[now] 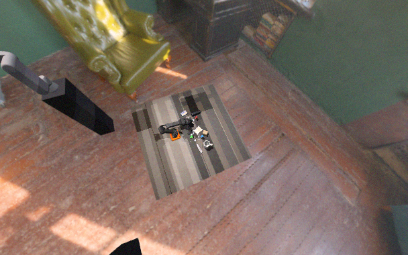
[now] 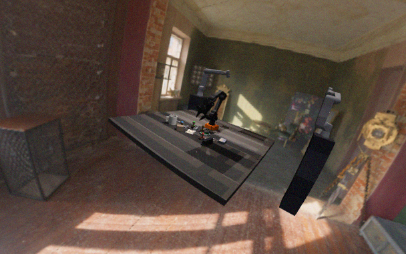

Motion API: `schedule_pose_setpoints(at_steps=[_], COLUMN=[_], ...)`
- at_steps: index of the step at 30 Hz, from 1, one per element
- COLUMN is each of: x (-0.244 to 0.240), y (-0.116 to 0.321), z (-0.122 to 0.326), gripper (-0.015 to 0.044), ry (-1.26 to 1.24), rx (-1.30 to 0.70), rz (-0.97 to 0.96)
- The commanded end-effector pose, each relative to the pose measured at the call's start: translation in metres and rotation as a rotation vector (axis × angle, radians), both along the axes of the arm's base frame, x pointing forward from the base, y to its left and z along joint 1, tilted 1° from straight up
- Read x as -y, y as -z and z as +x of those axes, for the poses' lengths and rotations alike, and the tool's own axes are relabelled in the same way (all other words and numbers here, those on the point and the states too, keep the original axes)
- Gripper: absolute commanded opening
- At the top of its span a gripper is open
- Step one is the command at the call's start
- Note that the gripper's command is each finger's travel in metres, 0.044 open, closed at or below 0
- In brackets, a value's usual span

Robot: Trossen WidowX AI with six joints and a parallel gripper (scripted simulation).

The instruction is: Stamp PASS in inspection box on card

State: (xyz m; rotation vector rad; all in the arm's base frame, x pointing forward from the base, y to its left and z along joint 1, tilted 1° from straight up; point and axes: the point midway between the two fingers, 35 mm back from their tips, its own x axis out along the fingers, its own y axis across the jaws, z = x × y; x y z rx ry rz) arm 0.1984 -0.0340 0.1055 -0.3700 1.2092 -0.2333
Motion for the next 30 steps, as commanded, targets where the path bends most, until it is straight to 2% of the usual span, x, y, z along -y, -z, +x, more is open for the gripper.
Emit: schedule_pose_setpoints(at_steps=[1,9,30], x=[0.016,0.053,0.055], y=[0.003,0.006,0.026], z=[0.003,0.009,0.013], gripper=[0.0224,0.0224,0.0224], ry=[0.011,0.035,0.036], rx=[-0.16,-0.308,-0.309], rz=[0.108,0.395,0.402])
